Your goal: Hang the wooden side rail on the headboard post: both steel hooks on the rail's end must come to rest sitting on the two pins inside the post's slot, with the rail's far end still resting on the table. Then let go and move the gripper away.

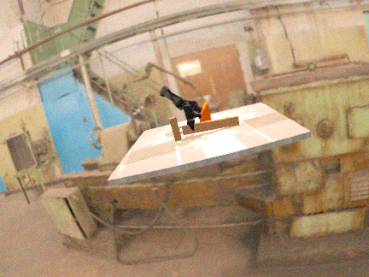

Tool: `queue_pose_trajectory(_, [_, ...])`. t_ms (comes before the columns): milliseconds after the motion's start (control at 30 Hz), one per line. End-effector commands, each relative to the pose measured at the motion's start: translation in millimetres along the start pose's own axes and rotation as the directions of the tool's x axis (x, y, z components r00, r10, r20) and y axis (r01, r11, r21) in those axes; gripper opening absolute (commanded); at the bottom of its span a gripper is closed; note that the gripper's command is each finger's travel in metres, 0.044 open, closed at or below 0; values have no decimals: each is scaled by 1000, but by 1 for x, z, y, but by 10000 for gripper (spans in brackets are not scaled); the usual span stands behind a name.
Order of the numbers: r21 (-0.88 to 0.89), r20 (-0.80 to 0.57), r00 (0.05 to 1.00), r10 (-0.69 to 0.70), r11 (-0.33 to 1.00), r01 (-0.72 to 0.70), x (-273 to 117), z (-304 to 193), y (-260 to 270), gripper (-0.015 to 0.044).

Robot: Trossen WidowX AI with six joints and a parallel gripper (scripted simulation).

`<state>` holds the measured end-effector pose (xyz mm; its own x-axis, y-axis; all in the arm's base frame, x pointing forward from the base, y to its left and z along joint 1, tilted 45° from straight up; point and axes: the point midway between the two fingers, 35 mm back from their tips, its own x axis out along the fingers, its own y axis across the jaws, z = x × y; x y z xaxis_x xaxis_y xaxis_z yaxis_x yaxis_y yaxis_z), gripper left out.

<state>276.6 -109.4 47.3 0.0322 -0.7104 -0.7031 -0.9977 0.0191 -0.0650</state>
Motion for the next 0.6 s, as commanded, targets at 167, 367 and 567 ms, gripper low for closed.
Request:
queue_pose_trajectory(167, [-4,-1,1000,-6,1000,6,-1,-1,0,0])
queue_pose_trajectory(367, [-4,-1,1000,-6,1000,6,-1,-2,0,0])
queue_pose_trajectory(567, [-4,-1,1000,-6,1000,6,-1,-2,-1,0])
